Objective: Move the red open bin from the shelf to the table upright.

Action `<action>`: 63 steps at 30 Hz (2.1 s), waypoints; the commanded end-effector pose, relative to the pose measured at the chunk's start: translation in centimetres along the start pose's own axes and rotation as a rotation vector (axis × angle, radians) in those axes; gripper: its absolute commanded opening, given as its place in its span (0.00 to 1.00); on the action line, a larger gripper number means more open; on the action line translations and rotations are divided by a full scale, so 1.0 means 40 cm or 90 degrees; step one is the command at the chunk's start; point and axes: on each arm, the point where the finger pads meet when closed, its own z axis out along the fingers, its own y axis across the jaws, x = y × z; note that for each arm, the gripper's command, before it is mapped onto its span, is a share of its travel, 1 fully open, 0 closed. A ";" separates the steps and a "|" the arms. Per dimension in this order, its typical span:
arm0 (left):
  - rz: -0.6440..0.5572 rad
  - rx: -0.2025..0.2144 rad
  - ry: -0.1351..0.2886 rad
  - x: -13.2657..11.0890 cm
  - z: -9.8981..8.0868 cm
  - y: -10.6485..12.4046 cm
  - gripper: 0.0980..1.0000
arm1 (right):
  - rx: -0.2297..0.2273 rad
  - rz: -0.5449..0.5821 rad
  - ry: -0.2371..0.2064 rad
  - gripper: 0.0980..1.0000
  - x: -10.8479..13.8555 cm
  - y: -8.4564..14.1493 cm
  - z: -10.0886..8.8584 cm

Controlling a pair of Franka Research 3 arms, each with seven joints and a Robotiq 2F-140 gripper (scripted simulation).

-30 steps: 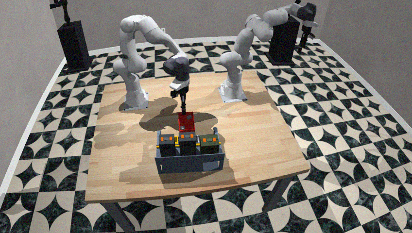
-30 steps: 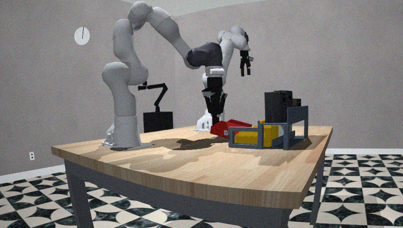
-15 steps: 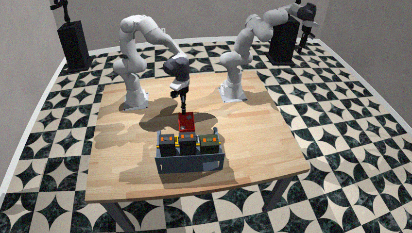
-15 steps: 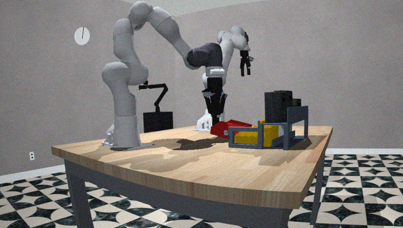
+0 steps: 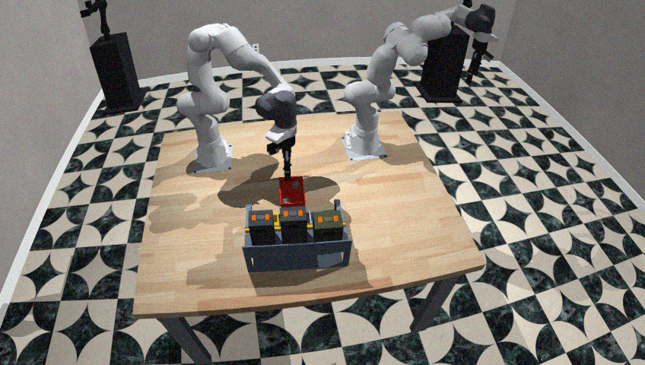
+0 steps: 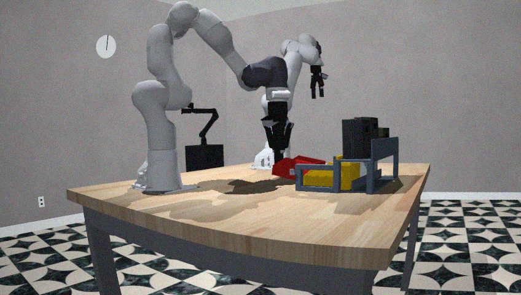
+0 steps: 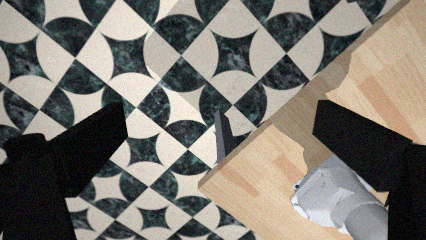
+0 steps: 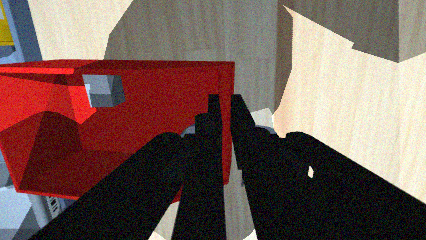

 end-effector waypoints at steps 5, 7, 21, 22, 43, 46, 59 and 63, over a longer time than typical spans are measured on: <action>0.000 0.000 0.000 0.000 0.000 0.000 1.00 | 0.003 0.005 -0.002 0.00 -0.002 -0.005 0.008; 0.000 0.000 0.000 0.000 0.000 0.000 1.00 | 0.003 0.005 -0.002 0.00 -0.002 -0.005 0.008; 0.000 0.000 0.000 0.000 0.000 0.000 1.00 | 0.003 0.005 -0.002 0.00 -0.002 -0.005 0.025; 0.000 0.000 0.000 0.000 0.000 0.000 1.00 | 0.003 0.005 -0.002 0.00 -0.002 -0.005 0.026; 0.000 0.000 0.000 0.000 0.000 0.000 1.00 | 0.003 0.005 -0.002 0.00 -0.002 -0.005 0.045; 0.000 0.000 0.000 0.000 0.000 0.000 1.00 | 0.003 0.005 -0.002 0.00 -0.002 -0.005 0.048; 0.000 0.000 0.000 0.000 0.000 0.000 1.00 | 0.003 0.005 -0.002 0.00 -0.002 -0.005 0.057; 0.000 0.000 0.000 0.000 0.000 0.000 1.00 | 0.003 0.005 -0.002 0.00 -0.002 -0.005 0.059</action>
